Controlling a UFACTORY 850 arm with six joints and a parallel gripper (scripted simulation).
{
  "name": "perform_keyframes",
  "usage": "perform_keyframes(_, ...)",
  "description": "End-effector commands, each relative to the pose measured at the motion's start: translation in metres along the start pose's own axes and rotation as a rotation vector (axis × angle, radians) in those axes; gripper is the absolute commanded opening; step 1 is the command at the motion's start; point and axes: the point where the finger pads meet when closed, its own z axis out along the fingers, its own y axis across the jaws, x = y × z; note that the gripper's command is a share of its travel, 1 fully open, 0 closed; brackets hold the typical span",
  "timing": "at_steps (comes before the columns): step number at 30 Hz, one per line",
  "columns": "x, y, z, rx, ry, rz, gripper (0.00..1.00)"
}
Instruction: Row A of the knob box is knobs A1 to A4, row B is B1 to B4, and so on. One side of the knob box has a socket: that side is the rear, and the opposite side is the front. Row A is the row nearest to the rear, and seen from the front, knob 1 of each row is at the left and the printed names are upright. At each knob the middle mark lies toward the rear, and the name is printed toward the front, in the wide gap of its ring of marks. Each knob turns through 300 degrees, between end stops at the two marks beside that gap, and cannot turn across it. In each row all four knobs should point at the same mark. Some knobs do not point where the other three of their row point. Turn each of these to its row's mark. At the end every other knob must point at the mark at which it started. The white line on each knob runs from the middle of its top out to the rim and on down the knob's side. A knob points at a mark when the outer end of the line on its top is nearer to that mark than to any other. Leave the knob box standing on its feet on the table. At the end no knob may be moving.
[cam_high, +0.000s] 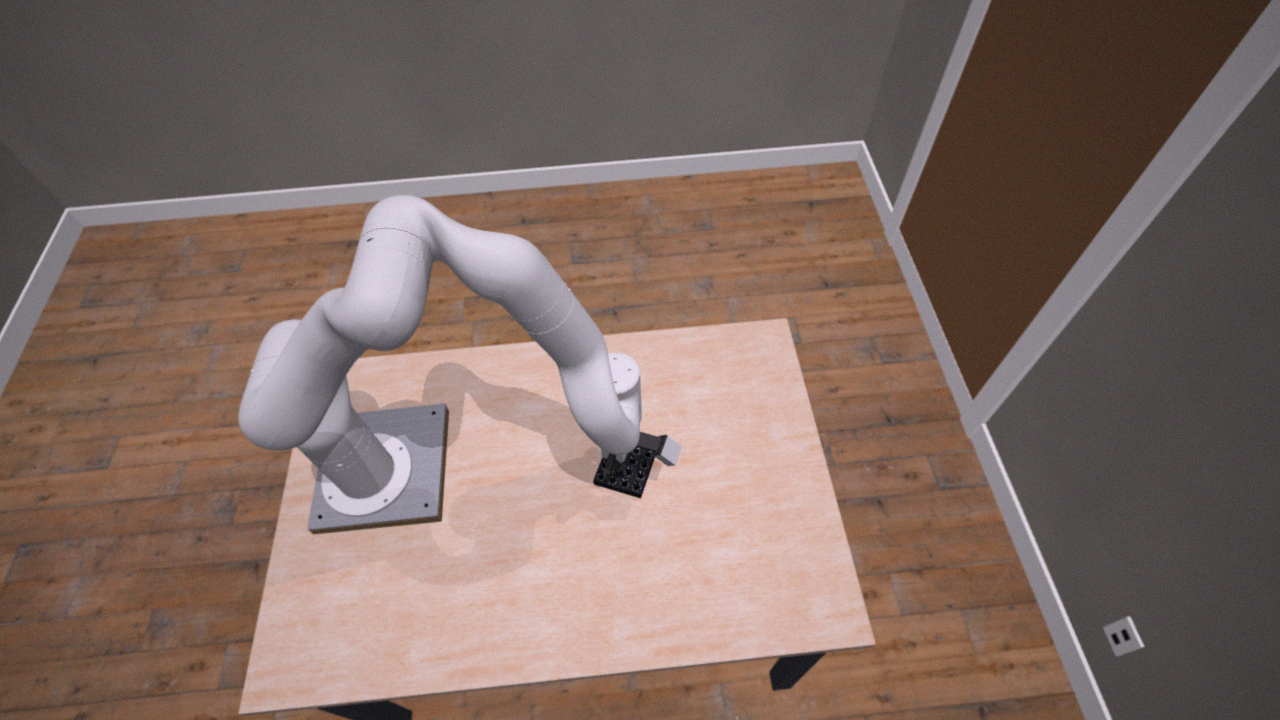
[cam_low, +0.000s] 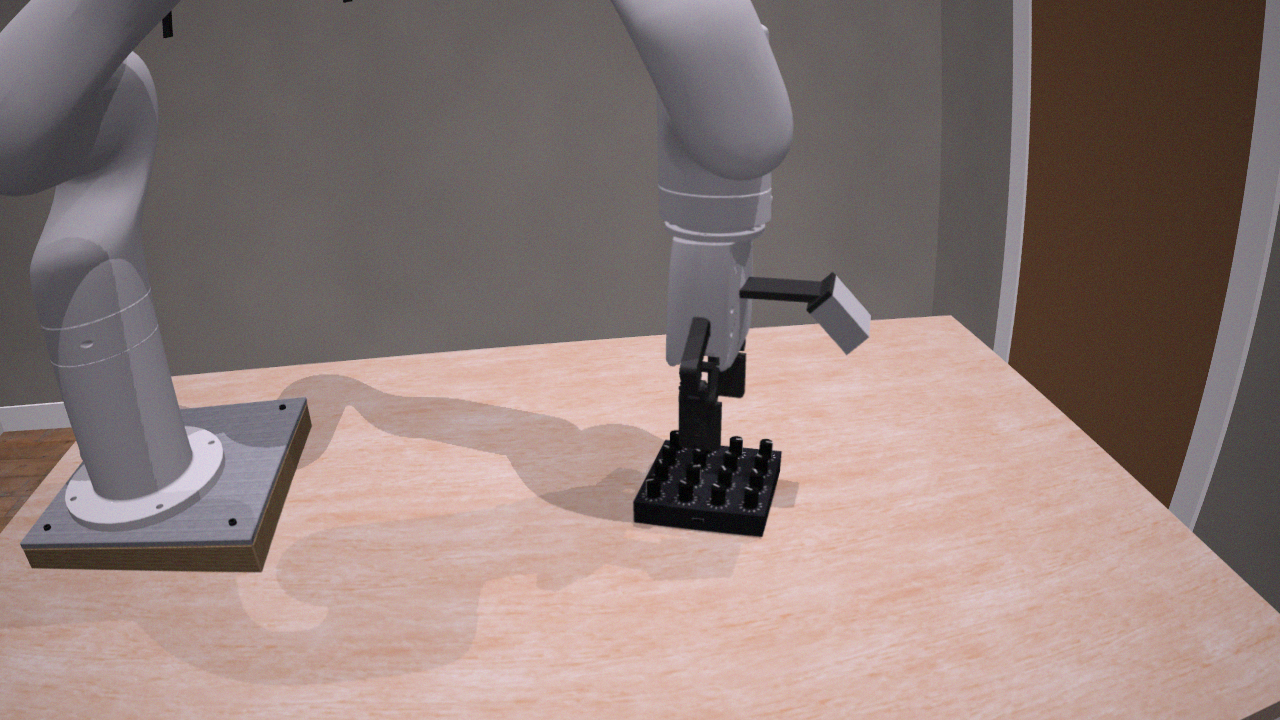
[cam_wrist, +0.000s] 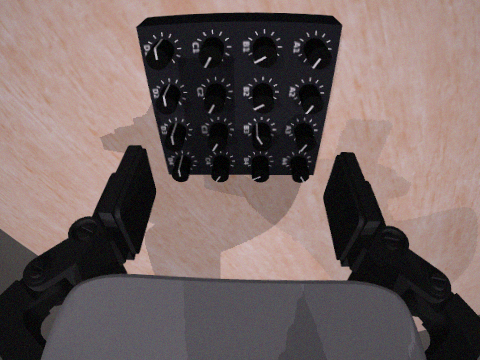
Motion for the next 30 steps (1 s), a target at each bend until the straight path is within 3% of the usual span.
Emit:
perform_keyframes(1,0.000,0.000,-0.001,0.001,0.002,0.000,1.00)
perform_keyframes(30,-0.044,0.001,-0.001,0.000,0.001,0.000,1.00)
